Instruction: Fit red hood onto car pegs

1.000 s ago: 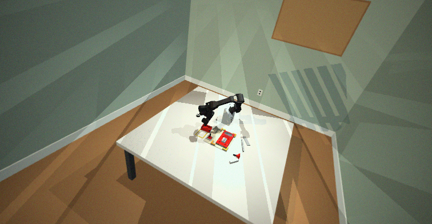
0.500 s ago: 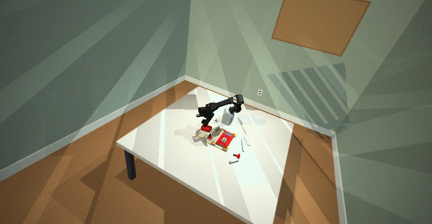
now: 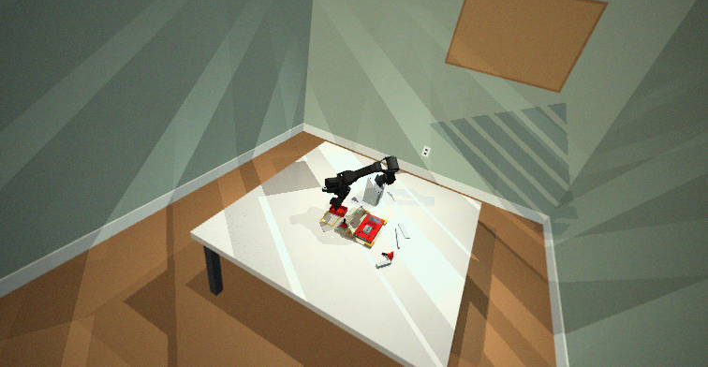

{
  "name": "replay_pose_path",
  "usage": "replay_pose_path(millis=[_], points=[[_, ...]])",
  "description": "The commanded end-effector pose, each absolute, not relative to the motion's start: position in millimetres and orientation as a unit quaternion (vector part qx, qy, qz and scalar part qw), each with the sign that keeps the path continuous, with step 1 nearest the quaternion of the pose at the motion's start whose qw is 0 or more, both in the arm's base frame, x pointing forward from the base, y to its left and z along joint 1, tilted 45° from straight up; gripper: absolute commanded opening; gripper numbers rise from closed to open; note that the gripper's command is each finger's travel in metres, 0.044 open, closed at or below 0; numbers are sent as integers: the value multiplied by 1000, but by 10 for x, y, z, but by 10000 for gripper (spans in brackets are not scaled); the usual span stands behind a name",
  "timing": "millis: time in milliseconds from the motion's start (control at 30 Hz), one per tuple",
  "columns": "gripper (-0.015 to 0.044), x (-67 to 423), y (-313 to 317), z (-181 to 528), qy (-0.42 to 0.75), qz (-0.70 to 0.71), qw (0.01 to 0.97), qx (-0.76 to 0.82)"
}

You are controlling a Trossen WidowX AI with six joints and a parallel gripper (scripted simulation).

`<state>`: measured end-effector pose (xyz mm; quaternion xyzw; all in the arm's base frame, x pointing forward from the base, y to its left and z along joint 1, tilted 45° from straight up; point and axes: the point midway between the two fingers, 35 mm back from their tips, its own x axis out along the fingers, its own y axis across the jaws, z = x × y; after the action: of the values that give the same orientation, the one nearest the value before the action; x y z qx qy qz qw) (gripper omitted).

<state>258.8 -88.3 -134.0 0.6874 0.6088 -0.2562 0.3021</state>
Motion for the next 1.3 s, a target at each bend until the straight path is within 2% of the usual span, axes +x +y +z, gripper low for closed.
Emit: replay_pose_path(millis=[0,1267], points=[[440,2568,-828,-1380,612,-256,294,688],[440,2588,-720,-1490,612,-256,294,688]])
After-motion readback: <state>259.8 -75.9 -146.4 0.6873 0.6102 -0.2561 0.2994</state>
